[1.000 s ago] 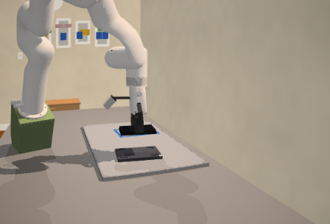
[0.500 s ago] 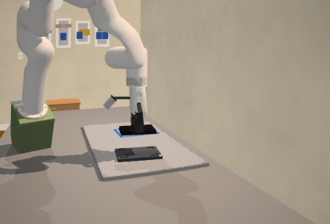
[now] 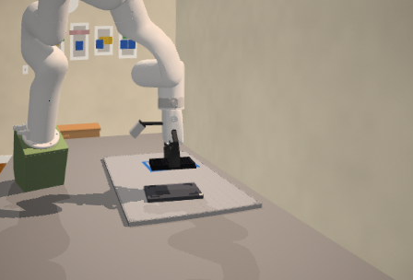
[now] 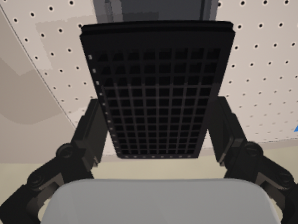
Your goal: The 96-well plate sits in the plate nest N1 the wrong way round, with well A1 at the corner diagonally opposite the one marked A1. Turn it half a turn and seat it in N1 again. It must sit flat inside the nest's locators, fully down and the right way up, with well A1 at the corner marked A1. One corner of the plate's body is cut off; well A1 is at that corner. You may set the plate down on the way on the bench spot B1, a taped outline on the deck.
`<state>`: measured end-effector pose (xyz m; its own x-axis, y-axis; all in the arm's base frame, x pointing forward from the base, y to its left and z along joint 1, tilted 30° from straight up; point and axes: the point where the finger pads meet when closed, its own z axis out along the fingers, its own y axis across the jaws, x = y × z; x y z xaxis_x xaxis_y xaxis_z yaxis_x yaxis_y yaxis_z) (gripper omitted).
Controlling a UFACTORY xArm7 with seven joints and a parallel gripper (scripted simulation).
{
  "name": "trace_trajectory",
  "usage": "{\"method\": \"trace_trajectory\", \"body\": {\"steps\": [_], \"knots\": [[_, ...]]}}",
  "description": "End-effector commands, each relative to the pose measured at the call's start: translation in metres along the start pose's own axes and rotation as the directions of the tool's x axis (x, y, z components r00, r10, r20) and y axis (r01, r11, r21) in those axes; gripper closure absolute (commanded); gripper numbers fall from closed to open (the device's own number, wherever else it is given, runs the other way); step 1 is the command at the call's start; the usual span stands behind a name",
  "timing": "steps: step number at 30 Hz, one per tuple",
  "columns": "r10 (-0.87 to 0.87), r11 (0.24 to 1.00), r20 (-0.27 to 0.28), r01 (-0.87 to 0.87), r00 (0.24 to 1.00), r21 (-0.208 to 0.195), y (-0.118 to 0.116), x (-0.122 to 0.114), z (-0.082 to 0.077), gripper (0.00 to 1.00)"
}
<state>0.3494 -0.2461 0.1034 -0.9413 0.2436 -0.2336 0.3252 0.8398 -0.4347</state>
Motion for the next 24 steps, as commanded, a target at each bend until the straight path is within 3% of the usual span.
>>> {"method": "trace_trajectory", "body": {"steps": [1, 24], "knots": [[-0.001, 1.0, 0.002, 0.001, 1.0, 0.0, 0.0, -0.001, 0.004, 1.0], [-0.001, 1.0, 0.002, 0.001, 1.0, -0.001, 0.001, -0.002, 0.039, 1.0]]}}
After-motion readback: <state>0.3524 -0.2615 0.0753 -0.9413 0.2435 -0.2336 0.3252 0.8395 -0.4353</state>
